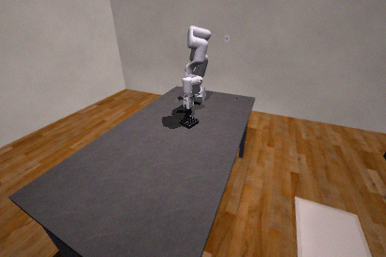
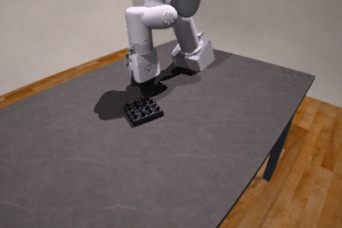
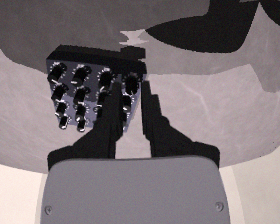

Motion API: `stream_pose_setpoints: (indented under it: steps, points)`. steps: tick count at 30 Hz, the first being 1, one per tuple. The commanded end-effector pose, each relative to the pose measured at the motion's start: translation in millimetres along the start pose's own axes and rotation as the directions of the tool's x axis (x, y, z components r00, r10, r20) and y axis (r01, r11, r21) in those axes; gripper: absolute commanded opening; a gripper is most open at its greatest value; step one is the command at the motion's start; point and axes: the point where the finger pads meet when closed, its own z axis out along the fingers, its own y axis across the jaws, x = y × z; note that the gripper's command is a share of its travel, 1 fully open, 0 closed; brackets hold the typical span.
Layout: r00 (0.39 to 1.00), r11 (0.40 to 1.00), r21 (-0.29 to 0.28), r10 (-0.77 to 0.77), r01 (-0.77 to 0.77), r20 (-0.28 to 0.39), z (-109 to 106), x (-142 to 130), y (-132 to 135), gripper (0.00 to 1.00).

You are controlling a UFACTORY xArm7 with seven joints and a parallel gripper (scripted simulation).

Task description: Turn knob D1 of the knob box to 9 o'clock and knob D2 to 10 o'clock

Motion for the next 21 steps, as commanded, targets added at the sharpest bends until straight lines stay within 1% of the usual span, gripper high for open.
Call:
stream_pose_setpoints:
  steps: [1, 21]
  points:
    - [1.000, 1.000, 0.002, 0.000, 0.000, 0.001, -0.5, -0.4, -1.0, 0.19]
    - [1.000, 1.000, 0.002, 0.000, 0.000, 0.001, 3.5, -0.4, -0.9, 0.19]
